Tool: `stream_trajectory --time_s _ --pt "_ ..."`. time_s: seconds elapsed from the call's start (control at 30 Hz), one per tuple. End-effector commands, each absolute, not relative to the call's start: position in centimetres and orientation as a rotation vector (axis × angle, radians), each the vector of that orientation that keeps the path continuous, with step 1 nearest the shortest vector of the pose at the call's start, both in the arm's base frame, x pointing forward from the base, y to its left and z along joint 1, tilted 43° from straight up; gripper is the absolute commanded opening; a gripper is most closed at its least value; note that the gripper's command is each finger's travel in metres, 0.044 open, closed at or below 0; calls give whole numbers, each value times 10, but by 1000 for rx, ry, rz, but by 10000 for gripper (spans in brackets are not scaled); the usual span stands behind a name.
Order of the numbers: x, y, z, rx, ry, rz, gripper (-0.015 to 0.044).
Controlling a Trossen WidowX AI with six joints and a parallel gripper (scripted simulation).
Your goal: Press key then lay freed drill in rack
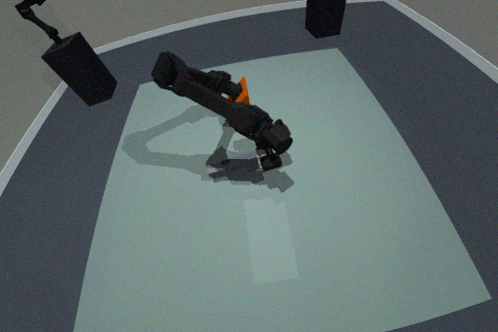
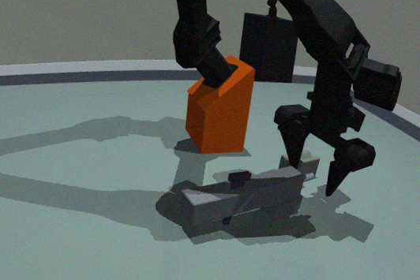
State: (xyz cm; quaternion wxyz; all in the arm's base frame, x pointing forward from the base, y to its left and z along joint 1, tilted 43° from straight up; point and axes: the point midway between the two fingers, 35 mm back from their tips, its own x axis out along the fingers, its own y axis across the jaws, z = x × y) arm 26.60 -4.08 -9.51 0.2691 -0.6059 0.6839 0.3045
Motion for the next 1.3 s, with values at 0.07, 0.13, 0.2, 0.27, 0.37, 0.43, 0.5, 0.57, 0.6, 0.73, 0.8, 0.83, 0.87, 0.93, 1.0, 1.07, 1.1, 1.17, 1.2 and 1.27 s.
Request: stream_trajectory --time_s 0.07,0.13,0.2,0.27,0.37,0.43,0.5,0.57,0.6,0.73,0.8,0.83,0.87,0.93,1.0,1.07,1.1,1.17,1.2,1.27 --pt "263 -50 -100 -1640 1850 824 440" --pt "263 -53 -102 -1640 1850 824 440" --pt "262 -56 -103 -1640 1851 824 440" --pt "262 -58 -105 -1640 1851 823 440" --pt "261 -62 -107 -1641 1852 822 440" --pt "260 -63 -107 -1641 1853 822 440" --pt "262 -61 -106 -1634 1849 819 414" --pt "262 -61 -106 -1634 1849 819 361" --pt "262 -61 -106 -1634 1849 819 335" --pt "262 -61 -106 -1634 1849 819 230" --pt "262 -61 -106 -1634 1849 819 177" --pt "262 -61 -106 -1634 1849 819 151" --pt "262 -61 -106 -1634 1849 819 125" --pt "262 -61 -106 -1634 1849 819 72" --pt "262 -61 -106 -1634 1849 819 20" --pt "262 -61 -106 -1634 1849 819 7" --pt "262 -61 -106 -1634 1849 819 0" --pt "262 -61 -106 -1634 1849 819 0" --pt "262 -61 -106 -1634 1849 819 0" --pt "262 -60 -107 -1635 1850 820 0"
